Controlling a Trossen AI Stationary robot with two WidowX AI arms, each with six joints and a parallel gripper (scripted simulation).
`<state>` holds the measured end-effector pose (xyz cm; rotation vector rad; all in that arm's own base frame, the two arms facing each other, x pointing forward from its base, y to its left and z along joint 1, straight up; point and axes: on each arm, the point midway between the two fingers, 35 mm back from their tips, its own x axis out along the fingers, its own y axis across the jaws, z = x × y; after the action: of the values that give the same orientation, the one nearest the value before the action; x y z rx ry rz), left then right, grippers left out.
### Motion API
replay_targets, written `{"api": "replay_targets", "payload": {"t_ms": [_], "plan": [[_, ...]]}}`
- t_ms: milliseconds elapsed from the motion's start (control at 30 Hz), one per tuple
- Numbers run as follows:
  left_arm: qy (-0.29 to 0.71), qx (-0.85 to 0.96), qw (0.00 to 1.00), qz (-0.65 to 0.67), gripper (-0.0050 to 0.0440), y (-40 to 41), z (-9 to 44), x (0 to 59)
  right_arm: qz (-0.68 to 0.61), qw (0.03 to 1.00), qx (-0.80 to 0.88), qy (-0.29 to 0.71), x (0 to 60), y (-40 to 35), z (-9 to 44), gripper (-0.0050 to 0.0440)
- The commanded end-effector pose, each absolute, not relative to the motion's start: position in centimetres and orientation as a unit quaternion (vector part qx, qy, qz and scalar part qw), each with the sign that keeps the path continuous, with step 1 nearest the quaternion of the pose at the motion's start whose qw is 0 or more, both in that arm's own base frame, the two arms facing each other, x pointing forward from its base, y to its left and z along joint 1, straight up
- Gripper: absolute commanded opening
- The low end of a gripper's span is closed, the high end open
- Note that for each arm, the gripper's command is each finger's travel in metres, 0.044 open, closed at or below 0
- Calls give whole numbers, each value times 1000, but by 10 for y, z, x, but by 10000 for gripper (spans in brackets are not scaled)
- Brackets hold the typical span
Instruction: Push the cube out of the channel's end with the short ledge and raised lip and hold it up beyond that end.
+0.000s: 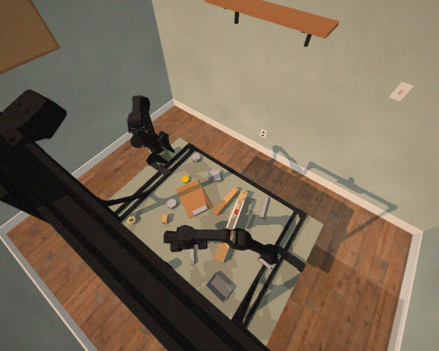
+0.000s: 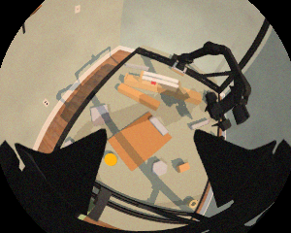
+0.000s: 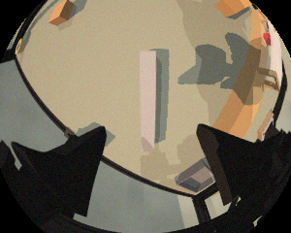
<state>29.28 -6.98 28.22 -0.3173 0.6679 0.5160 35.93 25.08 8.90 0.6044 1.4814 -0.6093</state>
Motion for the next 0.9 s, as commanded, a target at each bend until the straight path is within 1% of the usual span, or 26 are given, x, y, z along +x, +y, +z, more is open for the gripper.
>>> {"api": "replay_targets", "payload": {"t_ms": [0, 233, 433, 700, 733, 867], "plan": [[279, -94, 923, 250, 400, -109, 289, 290, -267, 655, 267, 655, 360, 251, 89, 400], [158, -11, 966, 204, 400, -186, 311, 266, -267, 655, 267, 655, 360, 251, 89, 400], [154, -9, 967, 202, 400, -189, 312, 264, -267, 655, 267, 655, 360, 251, 89, 400], [154, -9, 967, 202, 400, -189, 312, 264, -267, 655, 267, 655, 360, 252, 74, 208], [154, -9, 967, 202, 400, -189, 312, 264, -267, 655, 267, 655, 360, 252, 74, 200], [154, -9, 967, 202, 400, -189, 312, 264, -267, 655, 267, 655, 360, 252, 74, 200]]}}
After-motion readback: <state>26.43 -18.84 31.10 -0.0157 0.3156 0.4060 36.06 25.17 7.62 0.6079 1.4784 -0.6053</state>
